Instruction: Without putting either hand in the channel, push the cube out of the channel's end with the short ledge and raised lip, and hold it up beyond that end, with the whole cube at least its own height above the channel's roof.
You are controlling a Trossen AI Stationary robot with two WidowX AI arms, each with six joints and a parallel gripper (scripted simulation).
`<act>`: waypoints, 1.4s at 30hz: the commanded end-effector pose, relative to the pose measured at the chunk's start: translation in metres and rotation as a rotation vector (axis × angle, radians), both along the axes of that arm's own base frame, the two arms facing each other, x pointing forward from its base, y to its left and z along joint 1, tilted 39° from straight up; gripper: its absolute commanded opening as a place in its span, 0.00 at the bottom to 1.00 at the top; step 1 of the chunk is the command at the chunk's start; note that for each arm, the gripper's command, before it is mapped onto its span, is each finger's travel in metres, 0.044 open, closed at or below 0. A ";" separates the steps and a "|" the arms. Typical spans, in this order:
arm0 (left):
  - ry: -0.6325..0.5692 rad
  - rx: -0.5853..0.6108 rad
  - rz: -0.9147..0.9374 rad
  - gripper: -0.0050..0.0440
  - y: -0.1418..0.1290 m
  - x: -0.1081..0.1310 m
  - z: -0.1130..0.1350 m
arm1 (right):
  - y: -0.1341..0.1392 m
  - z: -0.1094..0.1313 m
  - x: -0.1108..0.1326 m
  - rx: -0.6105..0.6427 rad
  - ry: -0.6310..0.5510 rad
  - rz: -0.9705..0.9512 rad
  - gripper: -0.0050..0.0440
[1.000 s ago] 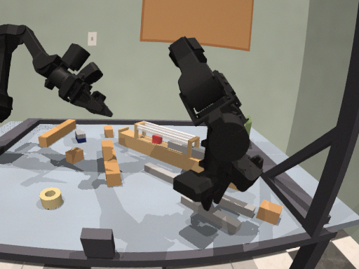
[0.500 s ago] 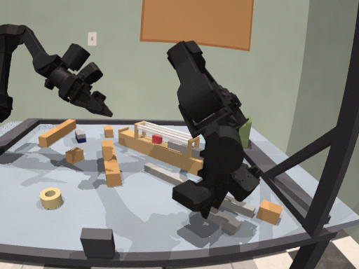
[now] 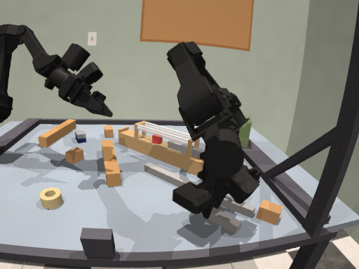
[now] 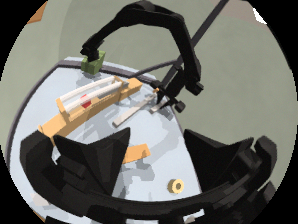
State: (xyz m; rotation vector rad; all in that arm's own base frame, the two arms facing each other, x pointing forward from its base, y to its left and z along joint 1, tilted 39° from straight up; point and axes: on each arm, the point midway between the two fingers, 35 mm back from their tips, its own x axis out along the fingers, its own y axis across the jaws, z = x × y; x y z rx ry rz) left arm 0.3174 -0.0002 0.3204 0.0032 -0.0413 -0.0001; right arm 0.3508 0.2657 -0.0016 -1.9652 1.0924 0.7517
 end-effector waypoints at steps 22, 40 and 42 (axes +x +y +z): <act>-0.024 -0.003 -0.001 0.77 0.000 -0.002 0.009 | 0.013 0.024 -0.007 0.022 -0.018 0.005 0.10; -0.024 -0.003 -0.001 0.77 0.000 -0.002 0.009 | 0.025 0.045 -0.017 0.034 -0.024 0.007 0.10; -0.024 -0.003 -0.001 0.77 0.000 -0.002 0.009 | 0.026 0.047 -0.019 0.034 -0.024 0.007 0.10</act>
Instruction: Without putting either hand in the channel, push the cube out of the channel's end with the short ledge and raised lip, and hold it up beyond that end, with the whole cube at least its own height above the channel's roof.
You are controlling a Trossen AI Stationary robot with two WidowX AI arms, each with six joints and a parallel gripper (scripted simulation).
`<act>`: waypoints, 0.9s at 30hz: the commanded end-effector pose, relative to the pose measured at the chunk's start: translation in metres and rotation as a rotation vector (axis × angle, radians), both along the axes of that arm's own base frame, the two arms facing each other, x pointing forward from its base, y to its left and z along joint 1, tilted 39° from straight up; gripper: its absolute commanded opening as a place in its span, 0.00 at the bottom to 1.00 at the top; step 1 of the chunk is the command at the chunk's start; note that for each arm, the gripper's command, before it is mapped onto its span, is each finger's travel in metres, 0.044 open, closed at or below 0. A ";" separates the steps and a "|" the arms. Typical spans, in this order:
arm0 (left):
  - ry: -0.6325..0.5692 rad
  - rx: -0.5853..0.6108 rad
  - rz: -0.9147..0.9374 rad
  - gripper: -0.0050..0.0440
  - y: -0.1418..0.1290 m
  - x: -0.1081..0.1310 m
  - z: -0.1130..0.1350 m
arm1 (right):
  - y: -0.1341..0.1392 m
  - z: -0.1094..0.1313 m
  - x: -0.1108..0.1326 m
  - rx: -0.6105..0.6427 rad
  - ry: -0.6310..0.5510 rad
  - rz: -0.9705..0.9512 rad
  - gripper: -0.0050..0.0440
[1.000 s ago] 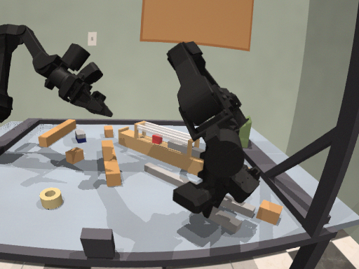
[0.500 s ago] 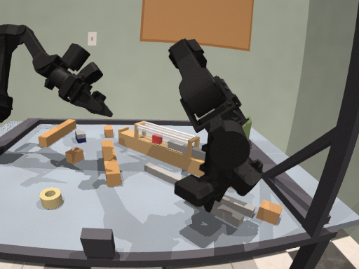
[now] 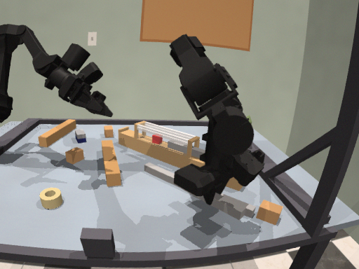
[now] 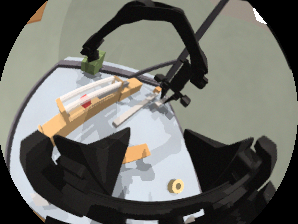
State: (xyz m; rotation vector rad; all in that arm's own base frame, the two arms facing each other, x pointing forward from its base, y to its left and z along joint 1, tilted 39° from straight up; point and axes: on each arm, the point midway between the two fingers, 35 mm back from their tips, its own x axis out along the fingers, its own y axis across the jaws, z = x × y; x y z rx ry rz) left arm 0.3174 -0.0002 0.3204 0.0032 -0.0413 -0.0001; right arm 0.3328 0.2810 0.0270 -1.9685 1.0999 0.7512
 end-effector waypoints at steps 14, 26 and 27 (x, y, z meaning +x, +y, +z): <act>-0.024 -0.003 -0.001 0.77 0.000 -0.002 0.009 | 0.018 0.032 -0.009 0.044 -0.028 0.009 0.10; -0.024 -0.003 -0.001 0.77 0.000 -0.002 0.009 | 0.025 0.044 -0.016 0.045 -0.027 0.009 0.10; -0.024 -0.003 -0.001 0.77 0.000 -0.002 0.009 | 0.025 0.045 -0.017 0.045 -0.027 0.009 0.10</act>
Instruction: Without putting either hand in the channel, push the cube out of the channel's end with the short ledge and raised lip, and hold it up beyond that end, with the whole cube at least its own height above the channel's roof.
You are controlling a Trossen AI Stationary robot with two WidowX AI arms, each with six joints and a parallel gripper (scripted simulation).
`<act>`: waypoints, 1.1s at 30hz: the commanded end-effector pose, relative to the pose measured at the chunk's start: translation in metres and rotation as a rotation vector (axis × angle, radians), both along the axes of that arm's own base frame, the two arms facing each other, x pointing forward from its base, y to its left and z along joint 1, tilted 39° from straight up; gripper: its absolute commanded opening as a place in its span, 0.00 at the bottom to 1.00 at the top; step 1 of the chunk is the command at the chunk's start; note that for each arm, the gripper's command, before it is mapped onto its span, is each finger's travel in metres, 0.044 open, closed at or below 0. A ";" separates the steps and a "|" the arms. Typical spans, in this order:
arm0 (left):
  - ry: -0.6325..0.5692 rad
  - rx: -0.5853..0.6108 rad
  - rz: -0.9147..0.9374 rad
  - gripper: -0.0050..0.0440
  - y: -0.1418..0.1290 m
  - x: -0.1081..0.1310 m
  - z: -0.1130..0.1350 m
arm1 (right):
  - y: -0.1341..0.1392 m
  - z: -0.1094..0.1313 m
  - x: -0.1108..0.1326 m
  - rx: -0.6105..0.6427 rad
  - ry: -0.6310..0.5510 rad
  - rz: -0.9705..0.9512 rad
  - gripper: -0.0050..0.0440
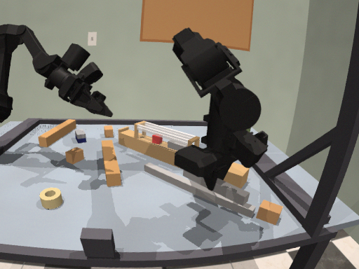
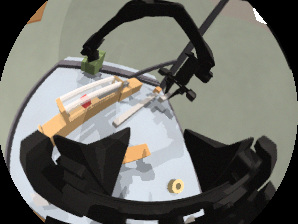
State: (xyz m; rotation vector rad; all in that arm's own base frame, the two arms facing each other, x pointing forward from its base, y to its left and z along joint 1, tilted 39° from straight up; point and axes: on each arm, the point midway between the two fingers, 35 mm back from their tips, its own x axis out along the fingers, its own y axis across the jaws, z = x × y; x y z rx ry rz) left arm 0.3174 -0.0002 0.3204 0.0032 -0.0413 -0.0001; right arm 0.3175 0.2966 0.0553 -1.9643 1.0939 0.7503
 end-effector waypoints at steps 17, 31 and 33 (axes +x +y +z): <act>-0.024 -0.003 -0.001 0.77 0.000 -0.002 0.009 | -0.009 0.000 -0.062 0.010 0.013 0.063 0.10; -0.024 -0.003 -0.001 0.77 0.000 -0.002 0.009 | -0.045 -0.020 -0.124 -0.008 0.038 0.120 0.10; -0.024 -0.003 -0.001 0.77 0.000 -0.002 0.009 | -0.052 -0.023 -0.129 -0.019 0.044 0.124 0.10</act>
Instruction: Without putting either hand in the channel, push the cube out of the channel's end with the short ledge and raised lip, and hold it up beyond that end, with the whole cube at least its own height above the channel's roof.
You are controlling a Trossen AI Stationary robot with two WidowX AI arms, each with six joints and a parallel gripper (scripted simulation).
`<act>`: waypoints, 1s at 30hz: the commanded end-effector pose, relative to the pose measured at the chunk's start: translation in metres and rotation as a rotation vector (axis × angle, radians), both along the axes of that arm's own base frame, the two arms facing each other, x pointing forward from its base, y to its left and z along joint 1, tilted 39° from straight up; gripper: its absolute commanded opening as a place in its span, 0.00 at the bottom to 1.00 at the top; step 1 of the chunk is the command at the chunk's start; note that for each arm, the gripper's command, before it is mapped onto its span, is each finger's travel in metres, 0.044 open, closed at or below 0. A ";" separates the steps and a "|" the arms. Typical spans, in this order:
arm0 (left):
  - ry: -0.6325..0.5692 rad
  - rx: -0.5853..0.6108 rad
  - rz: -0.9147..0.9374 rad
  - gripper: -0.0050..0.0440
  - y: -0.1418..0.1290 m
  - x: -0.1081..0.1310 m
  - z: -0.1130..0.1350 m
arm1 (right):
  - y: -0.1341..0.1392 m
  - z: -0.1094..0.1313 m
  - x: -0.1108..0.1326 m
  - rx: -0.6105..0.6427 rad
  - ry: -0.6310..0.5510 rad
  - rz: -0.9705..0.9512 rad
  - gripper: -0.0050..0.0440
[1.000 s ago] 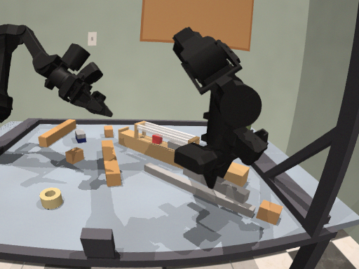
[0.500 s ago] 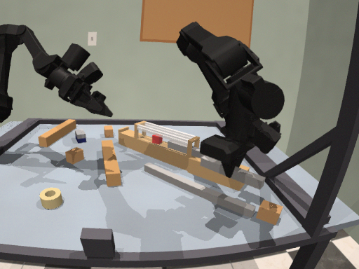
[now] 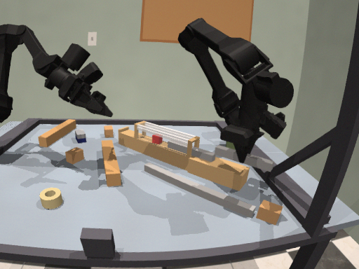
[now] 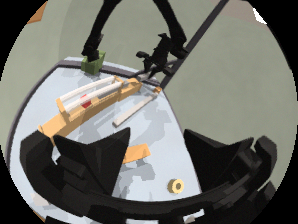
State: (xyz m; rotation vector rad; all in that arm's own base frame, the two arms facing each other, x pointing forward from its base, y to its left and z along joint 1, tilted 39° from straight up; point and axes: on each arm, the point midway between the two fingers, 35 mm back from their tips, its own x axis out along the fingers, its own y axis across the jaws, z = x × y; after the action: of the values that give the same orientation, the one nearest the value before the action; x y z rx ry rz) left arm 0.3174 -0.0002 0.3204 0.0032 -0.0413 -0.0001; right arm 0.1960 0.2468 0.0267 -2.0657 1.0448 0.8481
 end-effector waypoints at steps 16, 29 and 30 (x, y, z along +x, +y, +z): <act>-0.024 -0.003 -0.001 0.77 0.000 -0.002 0.009 | -0.017 -0.001 -0.022 0.006 0.004 0.024 0.10; -0.024 -0.003 -0.001 0.77 0.000 -0.002 0.009 | -0.023 -0.009 -0.020 -0.008 0.009 0.022 0.10; -0.024 -0.003 -0.001 0.77 0.000 -0.002 0.009 | -0.023 -0.009 -0.020 -0.008 0.009 0.022 0.10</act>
State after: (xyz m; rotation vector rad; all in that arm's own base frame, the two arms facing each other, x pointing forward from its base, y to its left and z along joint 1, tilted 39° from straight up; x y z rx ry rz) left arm 0.3174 -0.0002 0.3204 0.0032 -0.0413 -0.0001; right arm 0.1753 0.2219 0.0161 -2.0909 1.0469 0.8652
